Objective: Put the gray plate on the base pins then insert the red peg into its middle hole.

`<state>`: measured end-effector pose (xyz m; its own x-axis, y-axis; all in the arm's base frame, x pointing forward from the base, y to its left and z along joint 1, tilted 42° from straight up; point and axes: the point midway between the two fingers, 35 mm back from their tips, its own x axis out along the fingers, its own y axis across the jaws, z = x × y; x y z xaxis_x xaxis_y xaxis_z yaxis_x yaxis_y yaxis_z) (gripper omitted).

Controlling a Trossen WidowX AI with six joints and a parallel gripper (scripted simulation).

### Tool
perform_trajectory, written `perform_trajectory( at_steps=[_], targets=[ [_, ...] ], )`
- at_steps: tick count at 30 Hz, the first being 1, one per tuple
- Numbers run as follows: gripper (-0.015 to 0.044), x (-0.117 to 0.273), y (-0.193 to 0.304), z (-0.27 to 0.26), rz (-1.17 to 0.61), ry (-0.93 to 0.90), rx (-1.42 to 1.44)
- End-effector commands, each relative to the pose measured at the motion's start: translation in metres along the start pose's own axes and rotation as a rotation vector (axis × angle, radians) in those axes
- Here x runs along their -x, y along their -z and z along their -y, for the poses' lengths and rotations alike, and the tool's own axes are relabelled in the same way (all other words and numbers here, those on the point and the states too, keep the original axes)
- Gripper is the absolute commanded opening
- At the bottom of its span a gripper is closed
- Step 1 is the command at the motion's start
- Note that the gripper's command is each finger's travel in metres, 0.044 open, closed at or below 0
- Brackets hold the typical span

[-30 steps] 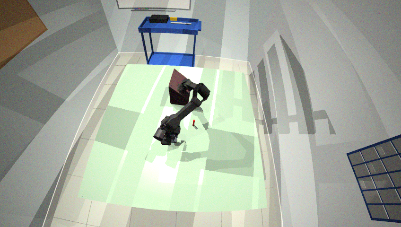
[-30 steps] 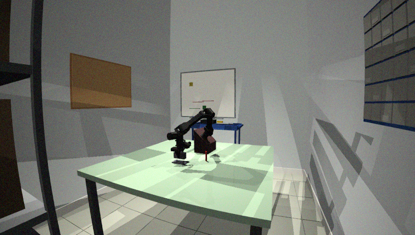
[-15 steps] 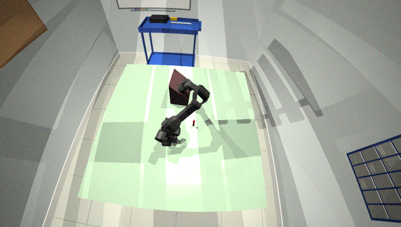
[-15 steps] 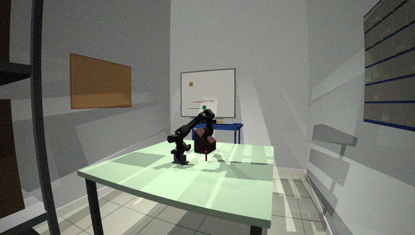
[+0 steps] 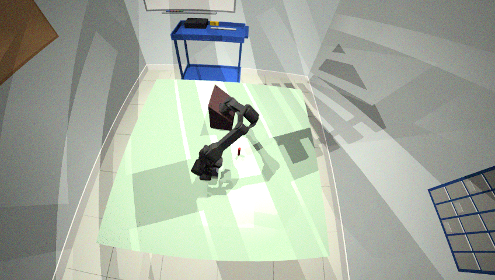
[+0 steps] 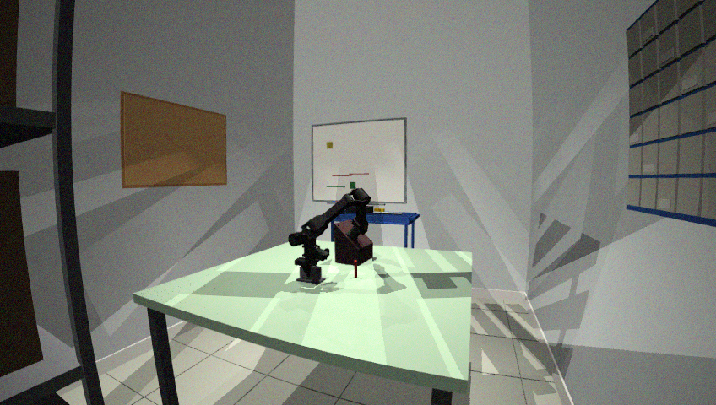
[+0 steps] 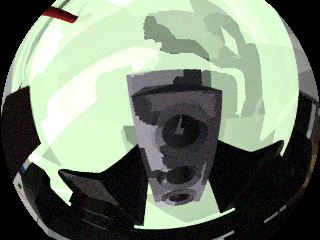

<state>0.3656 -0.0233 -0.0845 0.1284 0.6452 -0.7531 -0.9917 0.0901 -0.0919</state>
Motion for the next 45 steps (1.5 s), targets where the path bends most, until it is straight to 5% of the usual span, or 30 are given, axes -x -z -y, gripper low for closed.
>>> perform_trajectory(
  at_steps=[1,8,13,20,29,45],
  targets=[
    [0.0263,0.001,0.000,0.000,0.000,0.000,0.002],
    [0.0440,0.001,0.000,0.000,0.000,0.000,0.002],
    [0.0440,0.011,0.001,0.002,-0.002,0.000,0.002],
    [0.0440,0.116,0.002,0.001,-0.002,-0.002,-0.003],
    [0.0440,0.119,0.004,0.001,-0.002,-0.002,-0.017],
    [0.0440,0.129,-0.104,-0.040,-0.008,0.001,-1.342]
  ],
)
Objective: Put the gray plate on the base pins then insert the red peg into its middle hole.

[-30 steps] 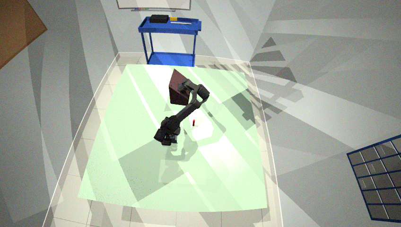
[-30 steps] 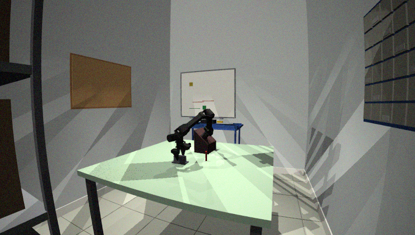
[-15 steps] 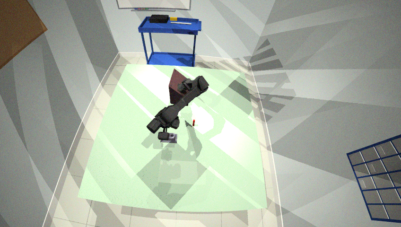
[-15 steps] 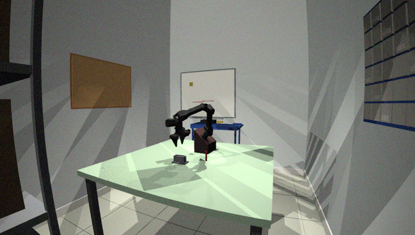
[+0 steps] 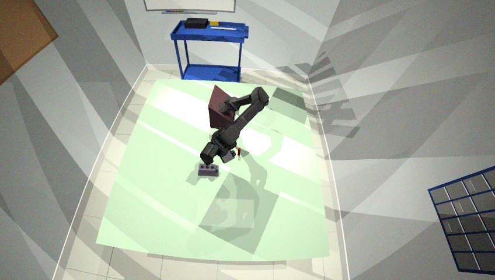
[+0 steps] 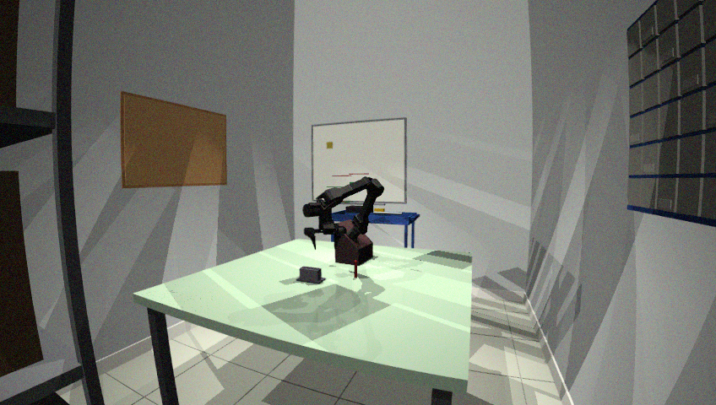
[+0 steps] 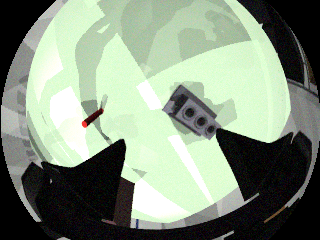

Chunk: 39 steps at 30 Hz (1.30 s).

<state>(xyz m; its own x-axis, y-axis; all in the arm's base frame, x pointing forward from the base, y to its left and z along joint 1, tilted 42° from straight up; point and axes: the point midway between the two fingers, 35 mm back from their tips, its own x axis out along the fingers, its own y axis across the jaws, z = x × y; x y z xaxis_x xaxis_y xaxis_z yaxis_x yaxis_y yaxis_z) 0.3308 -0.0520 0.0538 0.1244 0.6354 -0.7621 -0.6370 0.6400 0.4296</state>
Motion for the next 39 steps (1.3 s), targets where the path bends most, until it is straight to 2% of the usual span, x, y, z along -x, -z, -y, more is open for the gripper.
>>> perform_trajectory(
  at_steps=[1,8,19,33,37,39],
  targets=[
    [0.0440,0.002,-0.009,-0.048,0.003,-0.007,-0.565],
    [0.0440,0.000,-0.009,-0.096,0.001,-0.013,-1.159],
    [0.0440,-0.004,0.002,-0.147,-0.008,-0.023,-1.793],
    [0.0440,-0.004,0.004,-0.148,-0.008,-0.023,-1.815],
    [0.0440,-0.035,0.004,-0.148,-0.008,-0.024,-1.815],
    [0.0440,-0.038,0.004,-0.149,-0.008,-0.024,-1.815]
  ],
)
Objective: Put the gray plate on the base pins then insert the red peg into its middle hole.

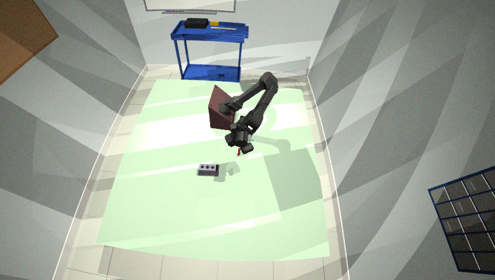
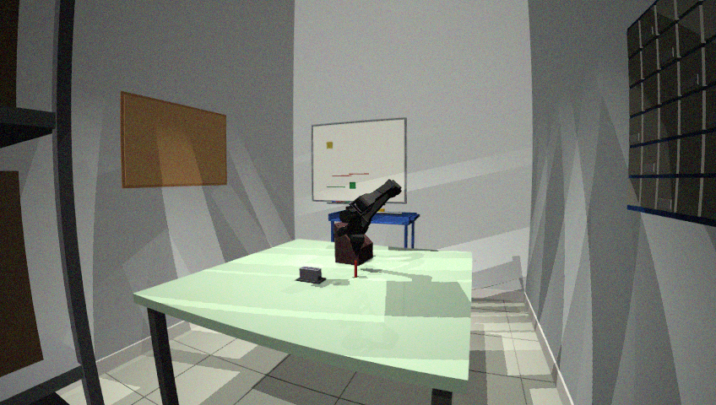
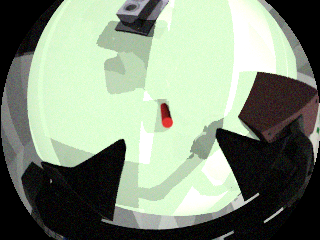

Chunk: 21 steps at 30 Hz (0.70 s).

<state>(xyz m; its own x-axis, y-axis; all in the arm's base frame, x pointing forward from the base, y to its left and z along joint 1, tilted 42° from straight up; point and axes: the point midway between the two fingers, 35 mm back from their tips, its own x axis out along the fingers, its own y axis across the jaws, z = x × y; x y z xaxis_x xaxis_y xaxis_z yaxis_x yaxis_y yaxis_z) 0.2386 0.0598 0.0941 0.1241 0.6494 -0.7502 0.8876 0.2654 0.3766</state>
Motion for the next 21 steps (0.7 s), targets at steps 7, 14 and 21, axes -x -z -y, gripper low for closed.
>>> perform_trajectory(
  at_steps=[7,14,21],
  targets=[
    [0.0440,-0.024,0.001,0.000,-0.005,0.000,-0.008],
    [0.0440,-0.035,0.000,-0.001,-0.004,0.001,-0.007],
    [0.0440,-0.046,0.000,-0.001,-0.004,0.002,-0.007]
  ],
)
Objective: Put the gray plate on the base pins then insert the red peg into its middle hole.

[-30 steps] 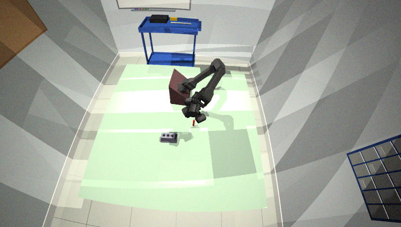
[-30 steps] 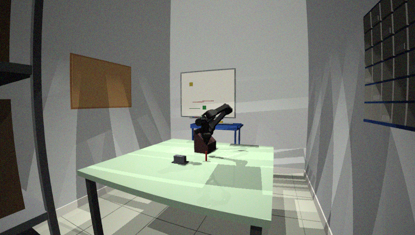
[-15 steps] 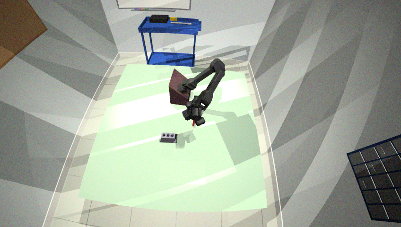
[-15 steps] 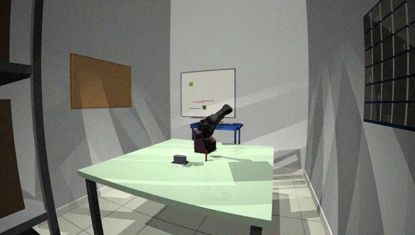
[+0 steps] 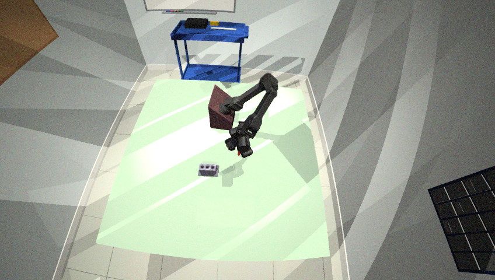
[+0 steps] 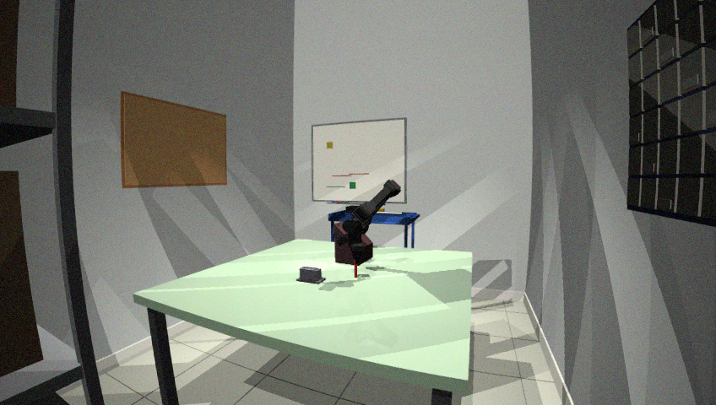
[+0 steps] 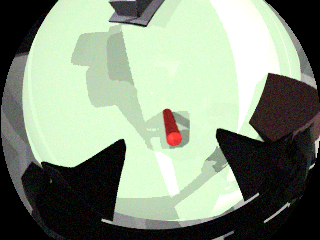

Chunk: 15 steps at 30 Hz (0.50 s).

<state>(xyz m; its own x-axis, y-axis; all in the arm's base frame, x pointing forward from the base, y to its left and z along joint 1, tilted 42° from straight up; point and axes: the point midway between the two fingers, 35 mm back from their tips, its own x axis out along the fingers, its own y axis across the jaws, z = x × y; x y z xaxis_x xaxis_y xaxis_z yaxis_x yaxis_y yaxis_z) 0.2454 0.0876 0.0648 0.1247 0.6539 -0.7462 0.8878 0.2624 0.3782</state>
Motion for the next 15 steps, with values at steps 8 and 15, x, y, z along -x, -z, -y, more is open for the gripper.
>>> perform_trajectory(
  at_steps=[8,15],
  targets=[
    [0.0440,-0.018,-0.001,0.001,0.001,0.005,-0.005],
    [0.0440,-0.029,0.000,0.002,0.000,0.003,-0.006]
  ],
)
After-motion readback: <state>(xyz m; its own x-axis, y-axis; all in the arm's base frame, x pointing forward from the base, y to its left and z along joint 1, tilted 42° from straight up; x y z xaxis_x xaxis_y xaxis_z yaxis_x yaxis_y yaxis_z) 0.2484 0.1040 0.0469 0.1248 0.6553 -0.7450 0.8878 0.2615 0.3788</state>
